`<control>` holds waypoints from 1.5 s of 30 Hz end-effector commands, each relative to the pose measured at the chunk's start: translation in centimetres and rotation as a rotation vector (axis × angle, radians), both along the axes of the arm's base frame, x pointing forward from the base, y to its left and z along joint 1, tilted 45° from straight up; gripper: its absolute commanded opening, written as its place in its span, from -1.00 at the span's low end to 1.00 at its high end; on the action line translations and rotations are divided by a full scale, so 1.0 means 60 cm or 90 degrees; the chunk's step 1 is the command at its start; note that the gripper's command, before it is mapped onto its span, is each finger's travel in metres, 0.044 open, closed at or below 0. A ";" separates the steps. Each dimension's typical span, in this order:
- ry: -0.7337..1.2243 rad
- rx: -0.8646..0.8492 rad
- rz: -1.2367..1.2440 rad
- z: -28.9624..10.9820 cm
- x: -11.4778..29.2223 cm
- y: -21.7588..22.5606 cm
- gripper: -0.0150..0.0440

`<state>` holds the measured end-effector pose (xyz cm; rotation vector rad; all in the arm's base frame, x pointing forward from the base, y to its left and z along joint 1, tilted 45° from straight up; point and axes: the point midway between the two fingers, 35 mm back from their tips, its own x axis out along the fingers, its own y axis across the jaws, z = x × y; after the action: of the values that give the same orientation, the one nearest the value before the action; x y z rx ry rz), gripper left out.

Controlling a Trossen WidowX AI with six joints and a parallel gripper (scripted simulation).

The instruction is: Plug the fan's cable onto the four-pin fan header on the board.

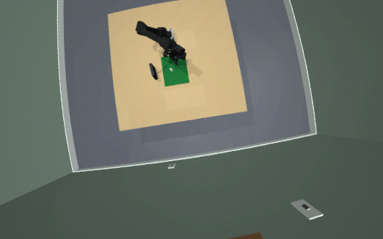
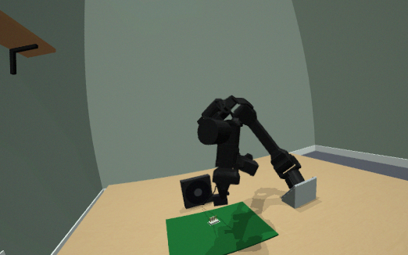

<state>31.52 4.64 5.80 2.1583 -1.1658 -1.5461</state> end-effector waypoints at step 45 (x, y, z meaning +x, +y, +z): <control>-0.688 0.048 -0.795 0.000 0.022 -0.001 -0.49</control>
<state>32.70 4.60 5.91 2.4508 -3.0828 -0.5138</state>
